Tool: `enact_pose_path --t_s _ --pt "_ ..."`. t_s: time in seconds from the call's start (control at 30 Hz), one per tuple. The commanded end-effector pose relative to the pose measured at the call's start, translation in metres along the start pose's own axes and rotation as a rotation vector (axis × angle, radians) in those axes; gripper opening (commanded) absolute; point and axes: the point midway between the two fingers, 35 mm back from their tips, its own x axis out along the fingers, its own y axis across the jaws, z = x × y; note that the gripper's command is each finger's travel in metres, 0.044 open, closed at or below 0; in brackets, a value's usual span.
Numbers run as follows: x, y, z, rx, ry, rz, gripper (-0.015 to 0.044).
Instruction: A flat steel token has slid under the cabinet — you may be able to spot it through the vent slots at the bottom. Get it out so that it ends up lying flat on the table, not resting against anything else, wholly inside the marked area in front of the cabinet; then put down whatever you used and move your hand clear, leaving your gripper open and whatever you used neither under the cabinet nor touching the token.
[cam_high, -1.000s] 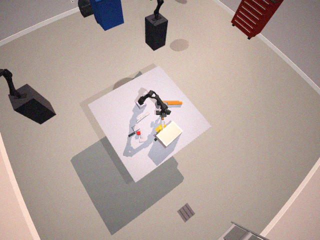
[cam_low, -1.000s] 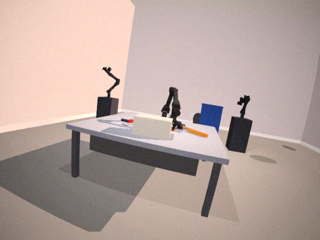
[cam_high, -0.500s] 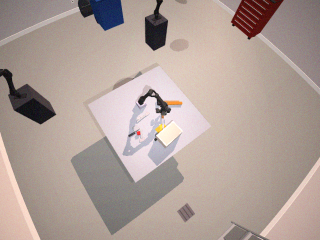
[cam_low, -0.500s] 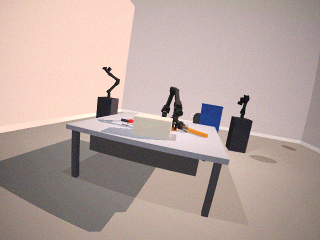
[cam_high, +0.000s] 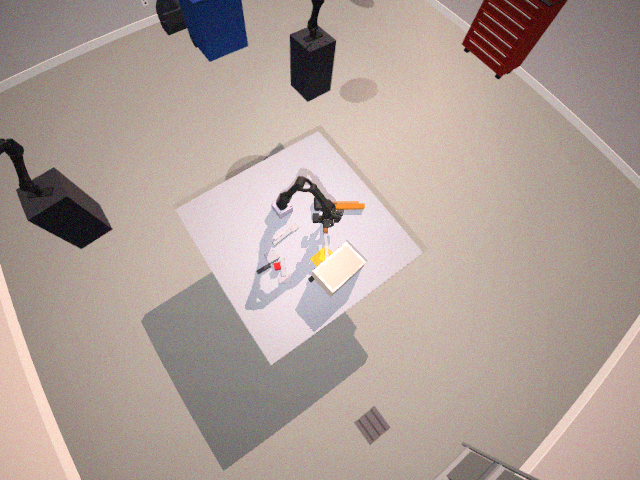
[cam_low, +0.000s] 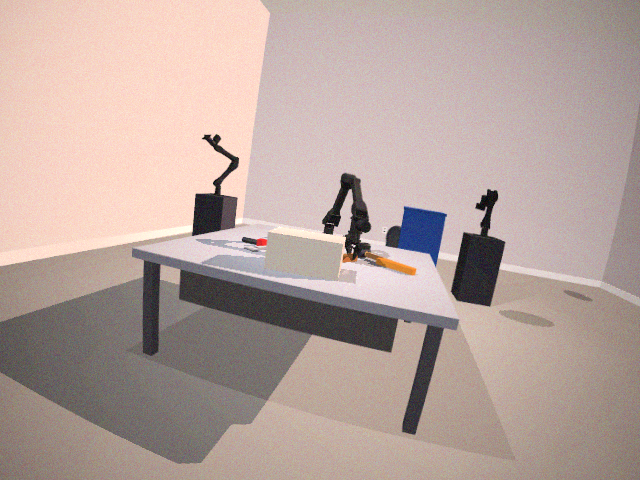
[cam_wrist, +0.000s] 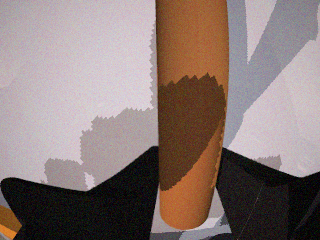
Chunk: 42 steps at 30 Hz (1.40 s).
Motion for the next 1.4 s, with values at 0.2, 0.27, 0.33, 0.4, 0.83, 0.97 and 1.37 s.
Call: enact_pose_path --t_s 0.2,0.27,0.33,0.4,0.83,0.97,1.37 --pt "0.0 0.001 -0.007 -0.002 0.001 -0.001 0.0" --pt "0.0 0.001 -0.009 -0.002 0.001 -0.001 0.0" --pt "-0.001 0.001 -0.011 -0.002 0.001 -0.001 0.0" --pt "-0.001 0.001 -0.014 -0.002 0.001 -0.001 0.0" --pt "-0.003 0.001 -0.031 -0.002 0.002 -0.003 0.0" --pt "-0.003 0.002 -0.036 -0.002 0.003 -0.003 0.0" --pt "-0.003 0.002 -0.051 -0.002 0.004 -0.003 0.0"
